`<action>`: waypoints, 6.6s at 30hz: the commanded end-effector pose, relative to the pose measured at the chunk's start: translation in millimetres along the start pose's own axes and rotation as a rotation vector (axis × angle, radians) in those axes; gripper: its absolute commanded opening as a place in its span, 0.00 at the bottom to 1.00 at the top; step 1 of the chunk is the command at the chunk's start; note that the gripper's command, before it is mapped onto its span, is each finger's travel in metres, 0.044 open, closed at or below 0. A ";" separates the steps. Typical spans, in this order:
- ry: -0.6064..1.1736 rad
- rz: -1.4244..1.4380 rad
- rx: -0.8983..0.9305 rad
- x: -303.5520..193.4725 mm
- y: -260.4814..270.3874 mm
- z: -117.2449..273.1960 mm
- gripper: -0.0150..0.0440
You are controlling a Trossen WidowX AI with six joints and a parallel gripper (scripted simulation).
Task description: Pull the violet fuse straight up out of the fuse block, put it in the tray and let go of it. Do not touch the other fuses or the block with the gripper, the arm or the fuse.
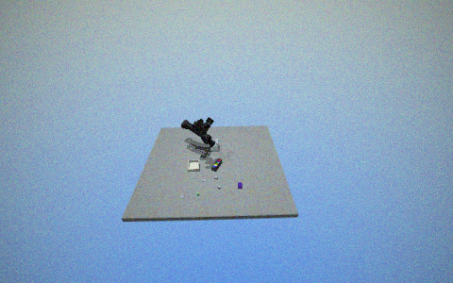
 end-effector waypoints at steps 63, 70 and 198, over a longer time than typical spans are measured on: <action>0.593 -0.912 -2.450 -211.3 -16.9 27.7 0.38; 0.593 -0.911 -2.450 -216.1 -18.7 32.3 0.38; 0.593 -0.912 -2.450 -208.8 -14.8 25.4 0.25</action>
Point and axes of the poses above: the point midway between the two fingers, 35 mm back from their tips, its own z axis back along the fingers, its own y axis across the jaws, x = y × z, the point moved 9 cm from there along z, back along the fingers, and after that the axes turned 14 degrees about z, right-handed, at the moved point
